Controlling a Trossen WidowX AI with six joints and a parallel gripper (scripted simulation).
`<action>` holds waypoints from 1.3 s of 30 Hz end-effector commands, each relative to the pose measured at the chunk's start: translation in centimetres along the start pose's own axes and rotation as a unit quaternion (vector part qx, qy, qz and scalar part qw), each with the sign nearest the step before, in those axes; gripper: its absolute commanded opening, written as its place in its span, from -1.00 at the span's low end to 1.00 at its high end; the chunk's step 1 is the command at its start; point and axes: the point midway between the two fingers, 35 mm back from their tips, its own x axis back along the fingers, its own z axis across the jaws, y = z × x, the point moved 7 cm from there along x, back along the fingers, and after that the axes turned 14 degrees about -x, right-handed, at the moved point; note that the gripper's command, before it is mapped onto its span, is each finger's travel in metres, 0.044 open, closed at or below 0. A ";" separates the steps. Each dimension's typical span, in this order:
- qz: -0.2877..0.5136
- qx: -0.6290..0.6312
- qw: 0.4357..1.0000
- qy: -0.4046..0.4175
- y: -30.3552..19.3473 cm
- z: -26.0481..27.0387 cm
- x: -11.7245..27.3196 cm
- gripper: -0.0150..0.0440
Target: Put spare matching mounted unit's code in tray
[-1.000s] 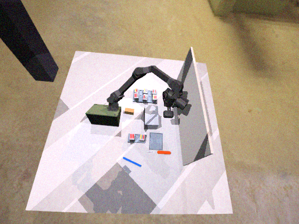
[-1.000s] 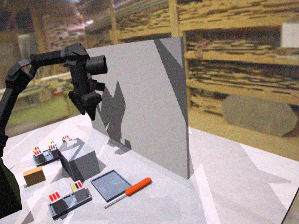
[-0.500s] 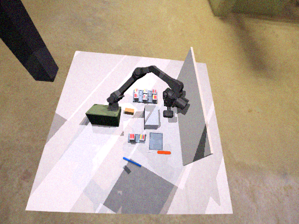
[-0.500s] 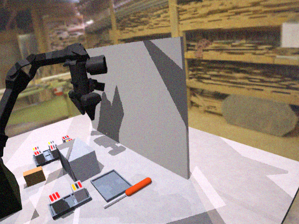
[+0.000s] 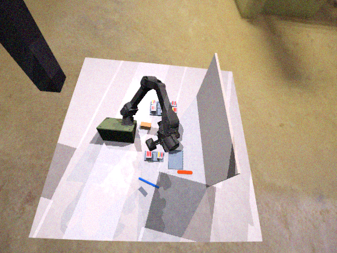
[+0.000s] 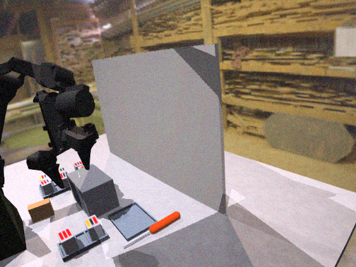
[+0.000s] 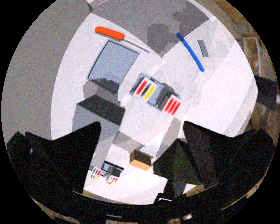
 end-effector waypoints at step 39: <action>0.020 -0.239 0.971 -0.011 0.1 -7.7 -8.8 0.53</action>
